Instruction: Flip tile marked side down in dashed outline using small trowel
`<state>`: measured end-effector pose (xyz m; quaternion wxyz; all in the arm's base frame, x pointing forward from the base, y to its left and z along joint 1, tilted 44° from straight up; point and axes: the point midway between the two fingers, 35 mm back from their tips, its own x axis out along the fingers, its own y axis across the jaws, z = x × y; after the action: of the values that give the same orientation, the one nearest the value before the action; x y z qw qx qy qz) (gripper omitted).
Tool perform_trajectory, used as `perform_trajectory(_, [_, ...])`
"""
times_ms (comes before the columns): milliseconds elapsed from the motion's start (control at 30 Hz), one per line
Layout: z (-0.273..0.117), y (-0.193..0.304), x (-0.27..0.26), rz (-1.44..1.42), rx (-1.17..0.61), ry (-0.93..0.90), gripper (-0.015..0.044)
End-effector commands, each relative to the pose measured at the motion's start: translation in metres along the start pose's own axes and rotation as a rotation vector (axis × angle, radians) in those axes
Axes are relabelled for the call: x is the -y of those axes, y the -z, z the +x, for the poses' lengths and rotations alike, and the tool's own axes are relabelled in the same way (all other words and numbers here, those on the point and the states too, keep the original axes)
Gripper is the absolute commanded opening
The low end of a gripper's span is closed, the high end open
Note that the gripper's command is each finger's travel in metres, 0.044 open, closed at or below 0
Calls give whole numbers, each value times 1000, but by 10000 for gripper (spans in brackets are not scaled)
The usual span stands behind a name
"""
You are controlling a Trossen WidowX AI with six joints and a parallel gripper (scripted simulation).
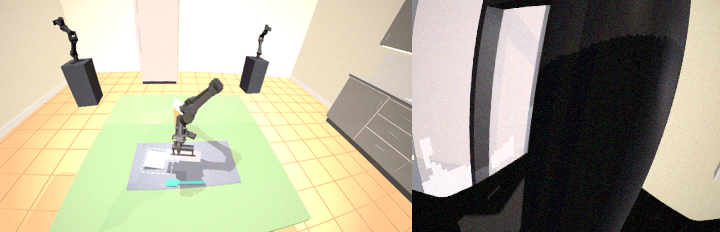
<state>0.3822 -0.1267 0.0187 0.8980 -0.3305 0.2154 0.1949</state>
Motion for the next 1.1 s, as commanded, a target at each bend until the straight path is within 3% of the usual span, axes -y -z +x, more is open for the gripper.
perform_trajectory(0, [-5,-18,13,-11,5,20,0])
perform_trajectory(233, [-19,-53,24,-10,6,20,0])
perform_trajectory(1067, [-19,-54,24,-10,6,20,0])
